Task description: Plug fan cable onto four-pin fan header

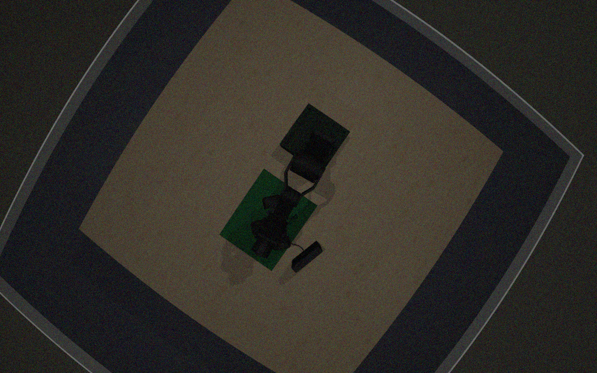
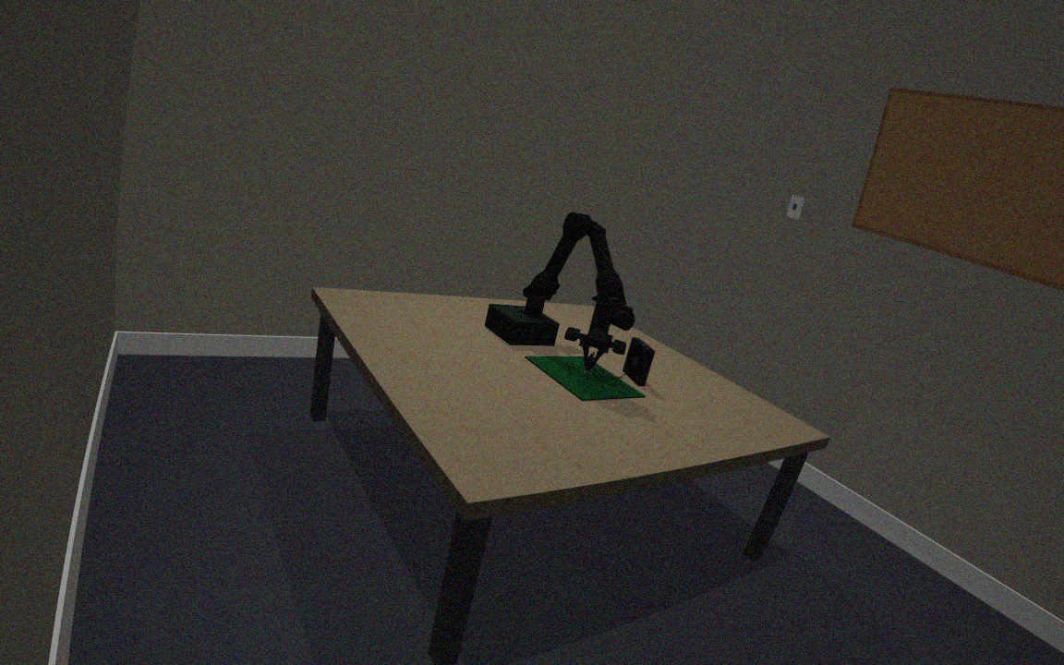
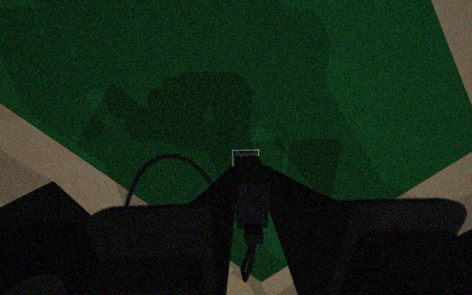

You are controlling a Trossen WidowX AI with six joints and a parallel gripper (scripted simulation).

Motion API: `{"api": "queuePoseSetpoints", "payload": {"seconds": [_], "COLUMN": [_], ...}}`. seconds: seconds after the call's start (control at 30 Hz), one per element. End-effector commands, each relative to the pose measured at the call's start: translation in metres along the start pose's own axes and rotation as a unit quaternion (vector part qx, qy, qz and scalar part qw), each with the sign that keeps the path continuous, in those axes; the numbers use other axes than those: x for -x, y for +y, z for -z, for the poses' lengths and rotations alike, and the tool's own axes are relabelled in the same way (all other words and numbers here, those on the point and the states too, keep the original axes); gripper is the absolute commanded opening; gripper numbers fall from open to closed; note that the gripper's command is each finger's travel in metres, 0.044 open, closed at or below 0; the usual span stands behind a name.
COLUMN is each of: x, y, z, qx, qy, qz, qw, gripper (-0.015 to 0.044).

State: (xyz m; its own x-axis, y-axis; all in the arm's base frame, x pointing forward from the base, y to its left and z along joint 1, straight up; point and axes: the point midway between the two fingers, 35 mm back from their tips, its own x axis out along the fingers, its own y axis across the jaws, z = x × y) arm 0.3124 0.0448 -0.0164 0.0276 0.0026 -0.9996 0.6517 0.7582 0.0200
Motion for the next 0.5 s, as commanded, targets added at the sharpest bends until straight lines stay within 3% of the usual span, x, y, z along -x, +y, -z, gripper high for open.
{"api": "queuePoseSetpoints", "payload": {"seconds": [0.0,0.23,0.33,0.47], "x": [0.000,0.000,0.003,0.052], "y": [0.000,0.000,0.000,0.000], "z": [0.000,0.000,0.000,-0.001], "qx": [0.000,0.000,0.000,0.002], "qy": [0.000,0.000,0.000,0.001], "qz": [-0.001,-0.001,-0.001,-0.002], "qw": [1.000,1.000,1.000,1.000], "gripper": [0.0079,0.0260,0.0260,0.0260]}}
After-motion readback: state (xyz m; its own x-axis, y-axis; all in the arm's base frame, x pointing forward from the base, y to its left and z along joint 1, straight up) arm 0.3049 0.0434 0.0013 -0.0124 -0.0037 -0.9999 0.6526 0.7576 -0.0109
